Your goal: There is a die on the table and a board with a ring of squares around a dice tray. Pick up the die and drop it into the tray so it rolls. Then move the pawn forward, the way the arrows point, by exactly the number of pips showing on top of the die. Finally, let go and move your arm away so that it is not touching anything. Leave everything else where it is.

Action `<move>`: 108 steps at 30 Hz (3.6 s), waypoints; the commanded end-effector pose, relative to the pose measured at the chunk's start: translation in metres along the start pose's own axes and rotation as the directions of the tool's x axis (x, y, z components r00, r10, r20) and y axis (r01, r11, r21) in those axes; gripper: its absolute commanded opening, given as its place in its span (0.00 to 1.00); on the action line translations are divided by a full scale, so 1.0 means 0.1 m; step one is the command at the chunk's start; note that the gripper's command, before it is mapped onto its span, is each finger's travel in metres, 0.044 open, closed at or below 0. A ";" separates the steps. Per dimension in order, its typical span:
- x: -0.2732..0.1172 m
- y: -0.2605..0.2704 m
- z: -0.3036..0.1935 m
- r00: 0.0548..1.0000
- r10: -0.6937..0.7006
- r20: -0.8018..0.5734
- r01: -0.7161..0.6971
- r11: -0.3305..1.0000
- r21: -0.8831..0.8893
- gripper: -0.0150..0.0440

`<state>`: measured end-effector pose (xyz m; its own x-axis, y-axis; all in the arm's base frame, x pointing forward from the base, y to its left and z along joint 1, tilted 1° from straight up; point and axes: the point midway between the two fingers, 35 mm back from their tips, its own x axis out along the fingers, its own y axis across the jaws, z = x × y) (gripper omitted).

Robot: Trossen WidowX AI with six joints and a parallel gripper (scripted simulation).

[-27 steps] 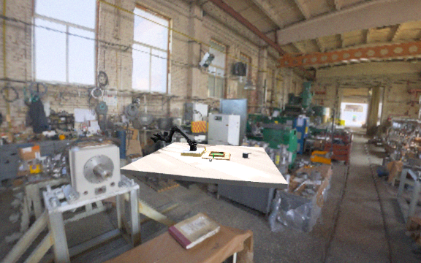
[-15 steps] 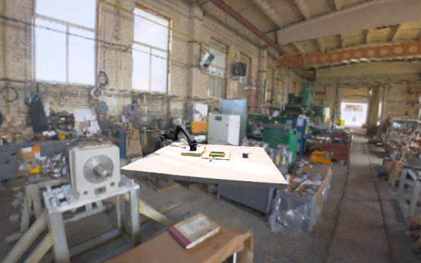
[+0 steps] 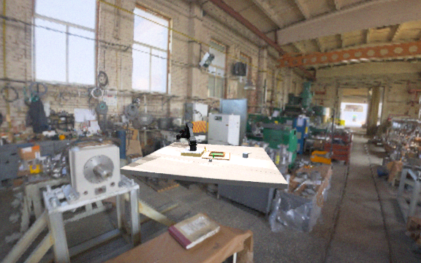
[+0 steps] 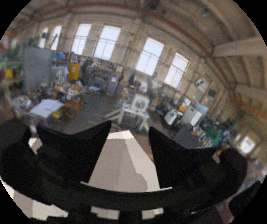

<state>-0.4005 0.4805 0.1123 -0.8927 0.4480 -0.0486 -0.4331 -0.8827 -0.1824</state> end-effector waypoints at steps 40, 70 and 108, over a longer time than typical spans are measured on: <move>-6.26 -2.65 -1.41 0.205 -0.613 -0.763 0.975 0.061 0.213 0.72; -9.40 1.30 -1.02 -0.156 -0.005 -0.988 0.393 -0.918 -0.058 0.72; -8.93 3.24 -0.87 0.044 0.195 -0.980 -0.090 -0.976 -0.199 0.72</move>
<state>0.2695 -0.1937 0.0172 0.0049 -0.0137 -0.9999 0.5257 0.8506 -0.0091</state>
